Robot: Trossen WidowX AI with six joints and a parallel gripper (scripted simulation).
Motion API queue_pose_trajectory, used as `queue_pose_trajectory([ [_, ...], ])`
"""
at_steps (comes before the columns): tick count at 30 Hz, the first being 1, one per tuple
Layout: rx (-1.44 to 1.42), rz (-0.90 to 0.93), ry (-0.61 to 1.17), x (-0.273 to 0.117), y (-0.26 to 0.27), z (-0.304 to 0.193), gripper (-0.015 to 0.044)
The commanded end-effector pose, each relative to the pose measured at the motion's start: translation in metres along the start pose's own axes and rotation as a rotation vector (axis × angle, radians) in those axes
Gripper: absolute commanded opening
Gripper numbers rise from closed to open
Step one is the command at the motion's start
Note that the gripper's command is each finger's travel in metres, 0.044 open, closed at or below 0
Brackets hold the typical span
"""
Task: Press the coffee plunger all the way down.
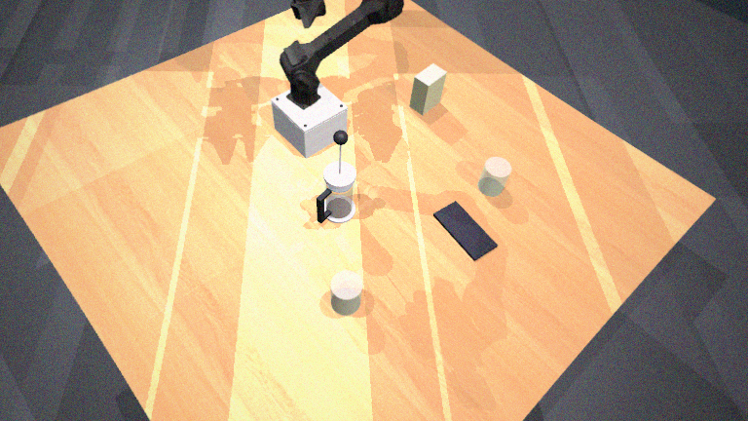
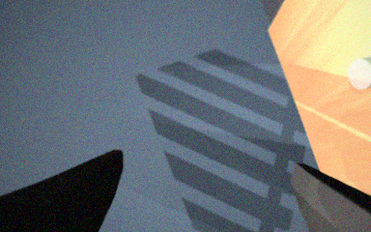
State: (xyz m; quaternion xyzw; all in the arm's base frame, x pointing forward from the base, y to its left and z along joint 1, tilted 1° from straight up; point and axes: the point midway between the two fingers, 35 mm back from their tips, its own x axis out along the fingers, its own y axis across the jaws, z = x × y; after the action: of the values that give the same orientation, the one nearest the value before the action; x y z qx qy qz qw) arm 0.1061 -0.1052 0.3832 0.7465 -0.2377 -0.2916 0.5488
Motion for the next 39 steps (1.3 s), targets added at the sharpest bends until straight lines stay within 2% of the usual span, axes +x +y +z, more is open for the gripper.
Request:
queue_pose_trajectory([
  [1,-0.009,-0.004,0.002,0.000,-0.001,0.000,0.0426],
  [5,-0.137,-0.049,0.023,0.005,-0.009,0.006,0.0440],
  [16,-0.784,-0.195,0.187,0.043,-0.052,0.018,0.0440],
  [32,-1.794,-0.139,0.436,0.093,-0.119,-0.022,0.0440],
  [39,-1.837,-0.128,0.445,0.097,-0.135,-0.022,0.0440],
])
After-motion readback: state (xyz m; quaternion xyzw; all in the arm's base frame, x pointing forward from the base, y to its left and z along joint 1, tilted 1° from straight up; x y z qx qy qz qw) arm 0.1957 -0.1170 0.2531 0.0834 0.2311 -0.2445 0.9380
